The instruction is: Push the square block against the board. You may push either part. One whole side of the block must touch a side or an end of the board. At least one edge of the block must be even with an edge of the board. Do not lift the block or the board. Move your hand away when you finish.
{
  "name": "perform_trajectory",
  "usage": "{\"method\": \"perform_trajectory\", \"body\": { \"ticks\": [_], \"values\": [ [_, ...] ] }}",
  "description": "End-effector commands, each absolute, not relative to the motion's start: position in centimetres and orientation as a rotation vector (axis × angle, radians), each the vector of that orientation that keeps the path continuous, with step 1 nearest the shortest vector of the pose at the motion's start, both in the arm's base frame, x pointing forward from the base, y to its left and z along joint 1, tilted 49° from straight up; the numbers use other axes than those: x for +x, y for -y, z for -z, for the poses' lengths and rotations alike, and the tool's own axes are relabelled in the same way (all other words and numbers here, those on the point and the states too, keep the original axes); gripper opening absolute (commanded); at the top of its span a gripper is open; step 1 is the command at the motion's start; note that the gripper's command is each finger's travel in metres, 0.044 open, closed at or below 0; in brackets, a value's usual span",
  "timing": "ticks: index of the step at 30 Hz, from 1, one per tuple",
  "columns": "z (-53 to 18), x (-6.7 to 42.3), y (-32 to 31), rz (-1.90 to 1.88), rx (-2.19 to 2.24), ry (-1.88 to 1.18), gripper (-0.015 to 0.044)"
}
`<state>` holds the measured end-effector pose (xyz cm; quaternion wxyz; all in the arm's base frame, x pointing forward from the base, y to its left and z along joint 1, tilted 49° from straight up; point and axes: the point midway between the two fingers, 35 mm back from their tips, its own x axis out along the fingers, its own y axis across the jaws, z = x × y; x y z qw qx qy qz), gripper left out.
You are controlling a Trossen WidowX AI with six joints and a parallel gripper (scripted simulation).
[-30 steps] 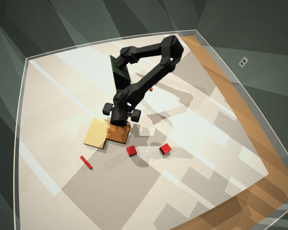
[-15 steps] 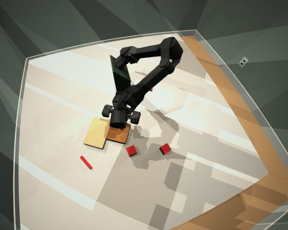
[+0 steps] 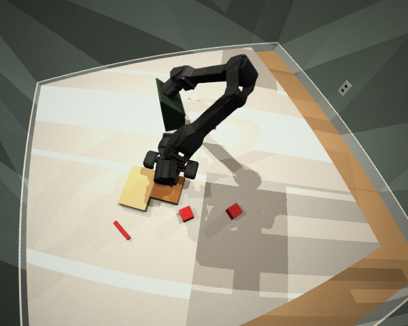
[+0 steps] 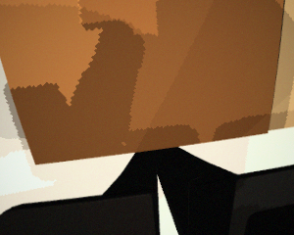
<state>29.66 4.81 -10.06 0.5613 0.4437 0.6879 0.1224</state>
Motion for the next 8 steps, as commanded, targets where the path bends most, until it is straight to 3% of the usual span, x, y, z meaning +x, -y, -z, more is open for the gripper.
{"method": "perform_trajectory", "body": {
  "ticks": [1,8],
  "values": [
    [10.19,30.13,-4.64,-0.293,1.041,-1.615,0.0],
    [9.96,29.54,-4.87,-0.292,1.041,-1.615,0.0]
  ]
}}
